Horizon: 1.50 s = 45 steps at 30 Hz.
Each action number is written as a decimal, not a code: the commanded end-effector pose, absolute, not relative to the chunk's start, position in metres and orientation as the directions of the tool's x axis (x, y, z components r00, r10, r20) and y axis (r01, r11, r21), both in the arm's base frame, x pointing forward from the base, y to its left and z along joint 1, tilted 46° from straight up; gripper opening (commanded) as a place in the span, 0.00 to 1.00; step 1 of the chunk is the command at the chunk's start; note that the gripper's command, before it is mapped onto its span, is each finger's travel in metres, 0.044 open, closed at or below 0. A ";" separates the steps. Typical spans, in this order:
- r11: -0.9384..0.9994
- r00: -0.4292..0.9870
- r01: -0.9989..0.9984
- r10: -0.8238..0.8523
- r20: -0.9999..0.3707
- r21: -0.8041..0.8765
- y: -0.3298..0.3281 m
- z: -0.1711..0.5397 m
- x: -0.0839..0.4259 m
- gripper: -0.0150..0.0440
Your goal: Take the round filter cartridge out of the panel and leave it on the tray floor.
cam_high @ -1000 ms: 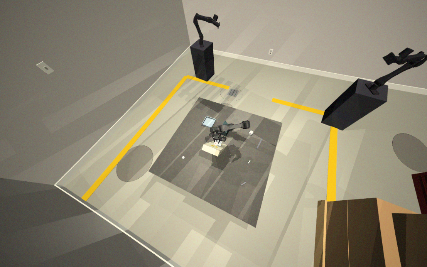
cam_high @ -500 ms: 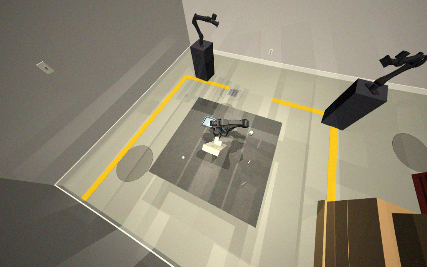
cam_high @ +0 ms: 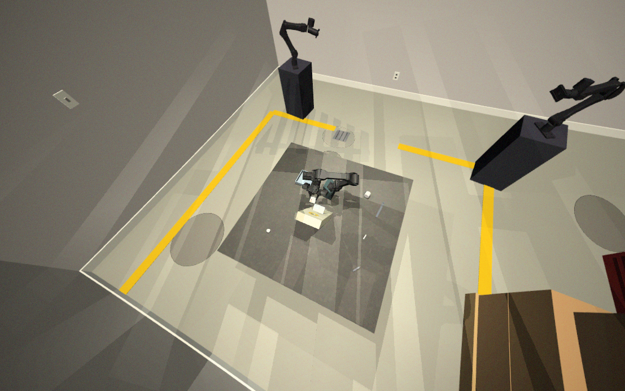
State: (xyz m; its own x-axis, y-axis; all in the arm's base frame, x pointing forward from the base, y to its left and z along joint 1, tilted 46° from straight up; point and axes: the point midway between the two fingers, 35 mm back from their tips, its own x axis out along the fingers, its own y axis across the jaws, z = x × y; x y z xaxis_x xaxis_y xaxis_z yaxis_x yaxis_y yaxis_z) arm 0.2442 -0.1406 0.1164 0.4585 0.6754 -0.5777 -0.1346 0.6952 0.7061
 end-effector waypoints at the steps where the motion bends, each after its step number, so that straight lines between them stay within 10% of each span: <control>1: 0.700 0.461 -0.138 0.672 -0.580 0.701 -0.155 0.099 0.249 0.25; 45: 0.423 0.241 0.831 0.309 -0.920 0.360 -0.272 -0.049 0.151 0.25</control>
State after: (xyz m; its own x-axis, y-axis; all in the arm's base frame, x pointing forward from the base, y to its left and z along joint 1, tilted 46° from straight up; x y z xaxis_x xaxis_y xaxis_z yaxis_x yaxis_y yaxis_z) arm 0.1531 -0.2698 -0.0466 0.2484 0.3177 -0.9151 0.8184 0.4366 0.3737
